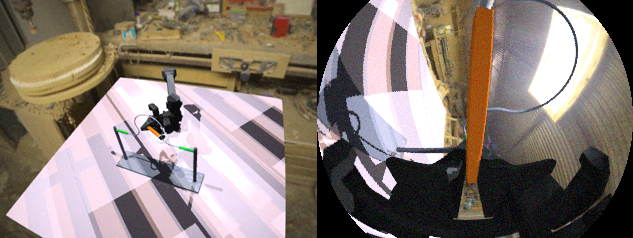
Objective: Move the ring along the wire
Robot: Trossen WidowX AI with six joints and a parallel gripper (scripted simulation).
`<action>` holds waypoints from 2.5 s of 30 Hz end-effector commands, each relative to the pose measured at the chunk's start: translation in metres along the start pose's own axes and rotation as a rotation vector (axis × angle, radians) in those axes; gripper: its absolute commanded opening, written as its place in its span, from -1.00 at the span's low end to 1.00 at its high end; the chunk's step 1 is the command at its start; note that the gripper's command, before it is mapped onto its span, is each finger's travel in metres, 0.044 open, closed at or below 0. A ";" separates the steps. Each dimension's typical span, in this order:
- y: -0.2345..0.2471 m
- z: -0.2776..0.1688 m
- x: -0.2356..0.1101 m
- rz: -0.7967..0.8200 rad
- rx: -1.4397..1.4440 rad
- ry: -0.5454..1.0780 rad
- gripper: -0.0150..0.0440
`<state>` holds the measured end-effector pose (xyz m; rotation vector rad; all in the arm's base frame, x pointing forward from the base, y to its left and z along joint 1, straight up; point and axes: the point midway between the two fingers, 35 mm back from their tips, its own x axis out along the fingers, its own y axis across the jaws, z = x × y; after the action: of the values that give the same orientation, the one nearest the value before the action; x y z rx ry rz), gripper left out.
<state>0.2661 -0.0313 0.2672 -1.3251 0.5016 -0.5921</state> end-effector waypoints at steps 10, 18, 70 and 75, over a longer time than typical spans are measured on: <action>0.048 0.007 0.000 0.194 0.294 -0.043 -1.00; 0.075 0.016 -0.011 0.311 0.455 -0.024 -1.00; 0.144 0.110 -0.093 0.797 1.136 0.063 -1.00; 0.145 0.115 -0.097 0.799 1.140 0.063 -1.00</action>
<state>0.2833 0.1327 0.1453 0.0104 0.5603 -0.1520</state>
